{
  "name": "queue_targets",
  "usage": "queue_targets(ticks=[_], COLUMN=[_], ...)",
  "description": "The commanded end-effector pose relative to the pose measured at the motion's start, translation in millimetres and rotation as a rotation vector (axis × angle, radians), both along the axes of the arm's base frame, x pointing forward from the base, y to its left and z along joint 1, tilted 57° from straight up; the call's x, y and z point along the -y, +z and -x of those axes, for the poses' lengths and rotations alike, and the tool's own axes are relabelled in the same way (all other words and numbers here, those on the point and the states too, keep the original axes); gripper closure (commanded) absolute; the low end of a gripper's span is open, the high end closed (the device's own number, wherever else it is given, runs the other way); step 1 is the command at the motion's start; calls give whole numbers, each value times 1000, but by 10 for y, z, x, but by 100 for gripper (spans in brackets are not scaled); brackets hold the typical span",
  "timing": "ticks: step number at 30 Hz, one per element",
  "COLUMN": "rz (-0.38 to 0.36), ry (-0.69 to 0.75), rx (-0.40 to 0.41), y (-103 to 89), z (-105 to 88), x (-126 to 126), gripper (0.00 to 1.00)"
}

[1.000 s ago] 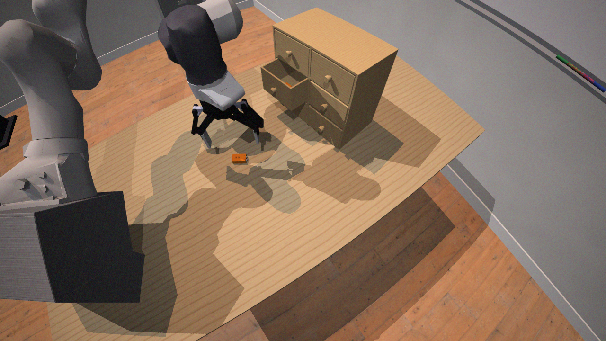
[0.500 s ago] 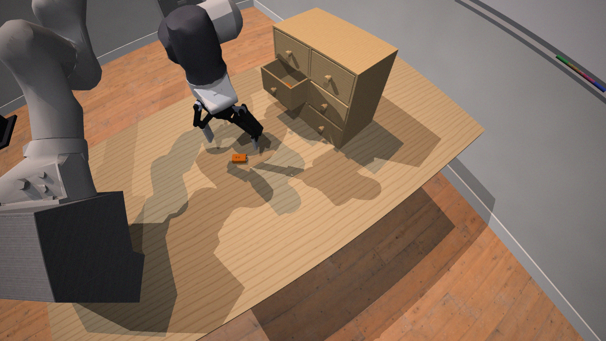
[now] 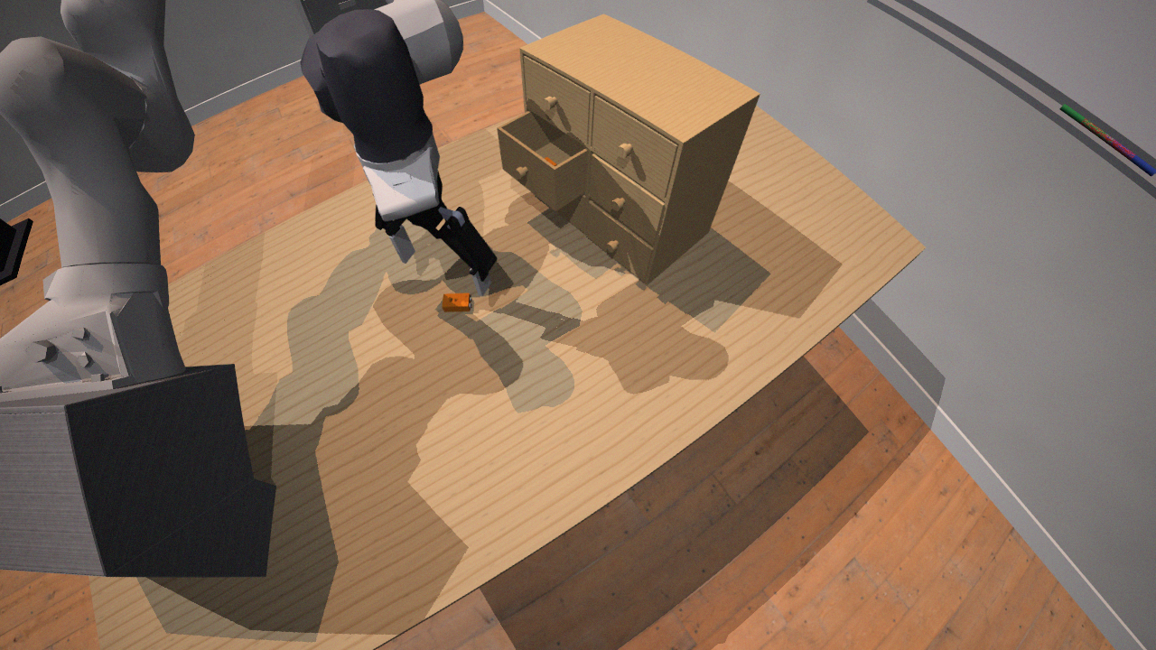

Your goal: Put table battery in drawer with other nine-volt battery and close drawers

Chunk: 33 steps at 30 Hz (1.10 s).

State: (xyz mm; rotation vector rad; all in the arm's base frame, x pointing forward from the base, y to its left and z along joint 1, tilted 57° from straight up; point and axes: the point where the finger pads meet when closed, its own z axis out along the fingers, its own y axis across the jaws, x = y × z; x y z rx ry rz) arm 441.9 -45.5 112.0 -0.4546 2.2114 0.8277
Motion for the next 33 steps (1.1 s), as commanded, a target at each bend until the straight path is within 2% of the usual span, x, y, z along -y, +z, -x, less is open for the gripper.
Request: queue_targets(ticks=[1,4,5,11,12,18,19,24,25,32,33], rz=[-89,-89,-150,-150,-207,-207,-261,-261,-310,-310,-354], ry=[-95,-95,-161,-161,-223,-223,-280,-280,-333,-333,-381], rx=[-141,-141,-223,-223,-301,-301,-373,-373,-440,-440,-500], y=[-1,-1,-2,-2,-2,-2,-2,-2,-3,-3,-3], z=[-1,-1,-1,-1,-1,-1,-1,-1,-1,-1,-1], x=[2,2,2,2,2,2,2,2,2,2,2], gripper=[0,0,0,0,0,0,0,0,0,0,0])
